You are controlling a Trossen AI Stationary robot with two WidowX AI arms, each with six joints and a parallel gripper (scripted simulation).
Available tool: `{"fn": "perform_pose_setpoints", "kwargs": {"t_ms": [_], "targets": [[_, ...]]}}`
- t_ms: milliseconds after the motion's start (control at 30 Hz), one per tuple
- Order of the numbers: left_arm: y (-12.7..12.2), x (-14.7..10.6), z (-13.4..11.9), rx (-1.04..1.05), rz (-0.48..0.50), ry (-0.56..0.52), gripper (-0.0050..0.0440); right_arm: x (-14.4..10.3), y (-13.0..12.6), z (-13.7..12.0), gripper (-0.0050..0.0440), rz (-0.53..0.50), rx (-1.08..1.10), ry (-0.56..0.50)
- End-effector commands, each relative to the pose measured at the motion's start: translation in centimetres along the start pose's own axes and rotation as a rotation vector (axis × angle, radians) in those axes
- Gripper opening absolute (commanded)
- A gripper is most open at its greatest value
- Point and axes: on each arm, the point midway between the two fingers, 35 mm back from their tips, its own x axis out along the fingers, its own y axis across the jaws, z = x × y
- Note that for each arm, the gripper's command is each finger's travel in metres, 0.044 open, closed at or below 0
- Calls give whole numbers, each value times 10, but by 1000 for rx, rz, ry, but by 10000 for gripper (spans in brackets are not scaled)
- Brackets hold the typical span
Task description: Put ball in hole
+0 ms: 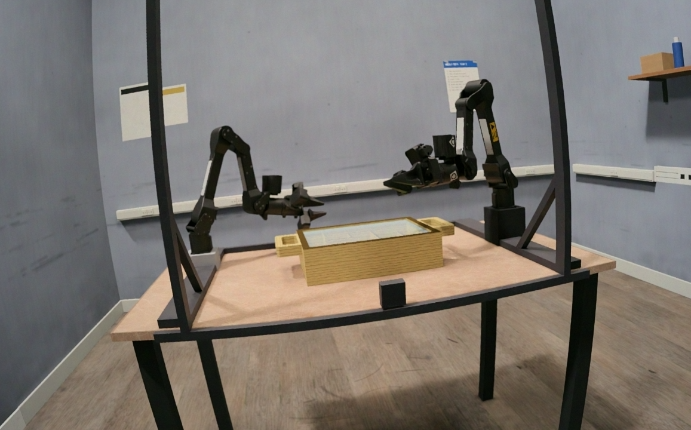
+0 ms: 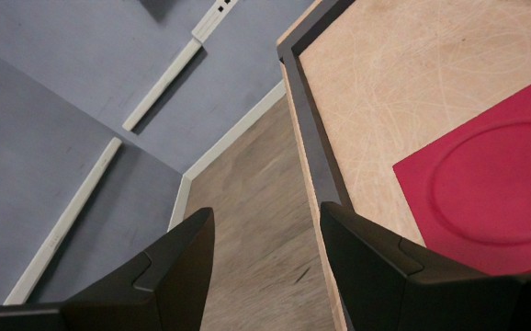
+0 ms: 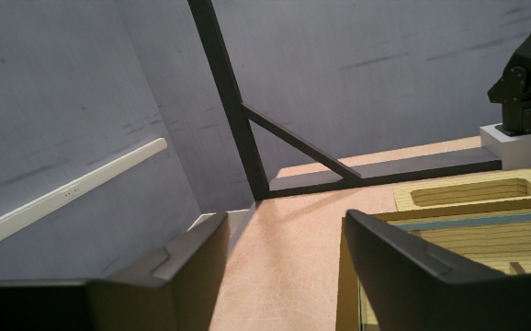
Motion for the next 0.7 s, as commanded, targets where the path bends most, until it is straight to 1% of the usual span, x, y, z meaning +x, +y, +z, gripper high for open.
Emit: {"fn": "perform_pose_setpoints", "kwargs": {"t_ms": [0, 600, 633, 667], "targets": [[7, 1, 6, 7, 18, -15, 186, 1, 2, 8, 186, 6, 3, -23], [7, 1, 6, 7, 18, -15, 186, 1, 2, 8, 186, 6, 3, -23], [10, 4, 16, -17, 17, -39, 186, 5, 2, 16, 186, 4, 17, -35], [9, 6, 18, -42, 5, -39, 186, 6, 0, 14, 186, -1, 26, -23]]}}
